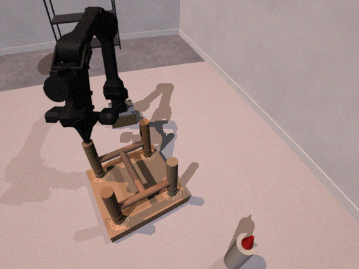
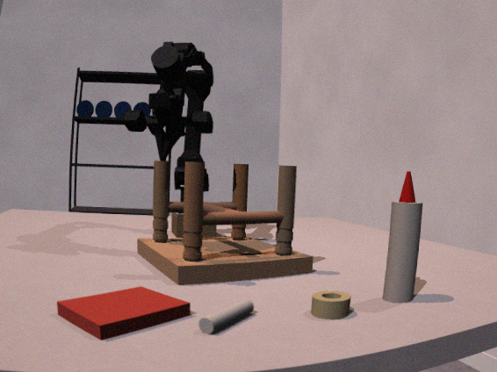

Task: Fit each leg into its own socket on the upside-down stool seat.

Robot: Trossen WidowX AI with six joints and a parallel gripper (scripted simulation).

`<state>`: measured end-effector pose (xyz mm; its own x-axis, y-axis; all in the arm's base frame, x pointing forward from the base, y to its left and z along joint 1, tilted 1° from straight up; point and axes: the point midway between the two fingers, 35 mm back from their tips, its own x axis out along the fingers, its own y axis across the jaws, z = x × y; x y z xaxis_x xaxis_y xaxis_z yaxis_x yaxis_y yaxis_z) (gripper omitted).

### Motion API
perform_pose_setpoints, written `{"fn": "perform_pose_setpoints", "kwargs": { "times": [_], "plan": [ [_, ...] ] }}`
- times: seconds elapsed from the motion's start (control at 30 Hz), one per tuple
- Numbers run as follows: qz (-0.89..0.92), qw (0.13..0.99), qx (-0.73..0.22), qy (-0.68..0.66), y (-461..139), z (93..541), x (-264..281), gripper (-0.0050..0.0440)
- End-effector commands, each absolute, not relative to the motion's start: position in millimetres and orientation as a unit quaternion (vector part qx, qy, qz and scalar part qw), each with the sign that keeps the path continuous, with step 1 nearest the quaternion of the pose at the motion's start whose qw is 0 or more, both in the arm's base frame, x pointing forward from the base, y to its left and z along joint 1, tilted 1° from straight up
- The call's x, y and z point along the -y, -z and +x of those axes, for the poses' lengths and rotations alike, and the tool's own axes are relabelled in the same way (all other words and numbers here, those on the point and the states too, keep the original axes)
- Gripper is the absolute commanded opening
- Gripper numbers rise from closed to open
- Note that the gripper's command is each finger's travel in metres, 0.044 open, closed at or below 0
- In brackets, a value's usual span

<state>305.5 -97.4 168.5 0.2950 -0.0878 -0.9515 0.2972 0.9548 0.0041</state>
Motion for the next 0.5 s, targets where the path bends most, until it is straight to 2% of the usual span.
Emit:
{"fn": "perform_pose_setpoints", "kwargs": {
  "times": [0.0,0.47],
  "plan": [
    [0.094,0.787,-0.599,0.114,-150.3,305.2,95.1,0.0000],
    [0.094,0.787,-0.599,0.114,-149.0,305.2,95.1,0.0000]
  ]
}}
